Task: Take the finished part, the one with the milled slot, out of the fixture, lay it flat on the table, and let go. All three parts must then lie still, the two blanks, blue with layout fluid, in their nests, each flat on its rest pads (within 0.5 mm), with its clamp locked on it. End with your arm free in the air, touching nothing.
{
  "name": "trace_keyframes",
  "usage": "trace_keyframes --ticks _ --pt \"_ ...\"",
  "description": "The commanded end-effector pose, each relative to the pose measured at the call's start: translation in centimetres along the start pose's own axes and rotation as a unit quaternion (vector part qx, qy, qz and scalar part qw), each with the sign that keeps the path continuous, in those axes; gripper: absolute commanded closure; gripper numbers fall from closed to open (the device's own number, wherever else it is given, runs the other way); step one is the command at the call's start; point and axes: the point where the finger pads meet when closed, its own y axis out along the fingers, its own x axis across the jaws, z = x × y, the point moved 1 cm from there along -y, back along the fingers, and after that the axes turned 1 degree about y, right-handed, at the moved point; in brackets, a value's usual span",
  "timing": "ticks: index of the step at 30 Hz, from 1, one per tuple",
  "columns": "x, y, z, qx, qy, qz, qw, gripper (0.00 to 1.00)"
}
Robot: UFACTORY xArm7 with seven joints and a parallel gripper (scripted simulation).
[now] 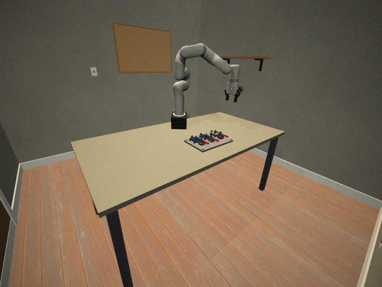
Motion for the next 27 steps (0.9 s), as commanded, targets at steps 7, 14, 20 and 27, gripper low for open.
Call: trace_keyframes --ticks 7,14,20,27 --pt "0.1 -0.2 0.1 0.001 0.0 -0.002 1.0 0.0" --pt "0.2 -0.1 -0.1 0.001 0.009 -0.002 1.0 0.0" --pt "0.5 0.7 -1.3 0.0 0.059 -0.002 0.998 0.0" --pt "1.2 2.2 -3.7 -0.001 0.163 -0.002 0.987 0.0"
